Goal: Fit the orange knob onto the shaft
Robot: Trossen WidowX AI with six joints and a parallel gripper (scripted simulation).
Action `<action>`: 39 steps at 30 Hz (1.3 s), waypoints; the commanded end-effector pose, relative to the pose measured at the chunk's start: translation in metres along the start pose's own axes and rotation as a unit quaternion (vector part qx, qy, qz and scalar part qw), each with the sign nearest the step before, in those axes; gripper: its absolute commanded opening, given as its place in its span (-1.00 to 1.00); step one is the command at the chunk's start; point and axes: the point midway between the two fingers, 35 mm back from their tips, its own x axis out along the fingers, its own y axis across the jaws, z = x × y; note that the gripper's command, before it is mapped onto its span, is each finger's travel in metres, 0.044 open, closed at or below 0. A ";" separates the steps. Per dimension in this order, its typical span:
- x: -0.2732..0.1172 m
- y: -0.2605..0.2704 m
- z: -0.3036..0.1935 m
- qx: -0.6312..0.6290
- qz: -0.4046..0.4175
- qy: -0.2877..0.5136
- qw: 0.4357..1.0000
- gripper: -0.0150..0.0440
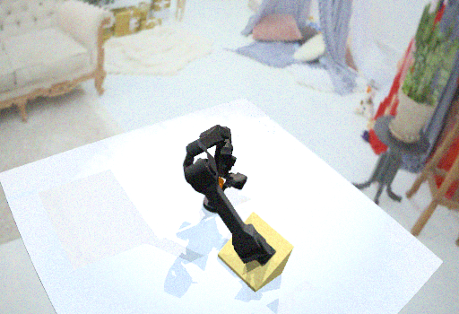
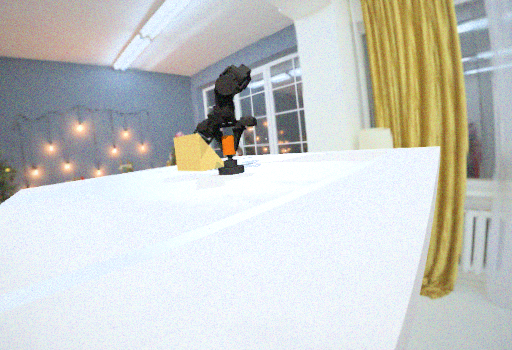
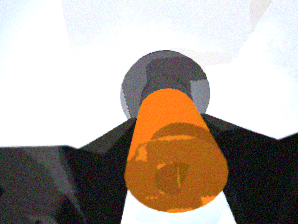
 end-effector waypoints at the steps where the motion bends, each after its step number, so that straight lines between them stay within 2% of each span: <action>1: 0.000 0.000 0.000 0.002 0.000 0.000 1.000 -0.49; 22: -0.004 0.001 0.000 0.003 0.000 0.000 1.000 -0.49; 29: -0.003 0.000 0.000 0.102 0.000 0.000 0.995 -0.49; 39: 0.000 0.000 0.000 0.107 0.000 0.000 0.994 -0.49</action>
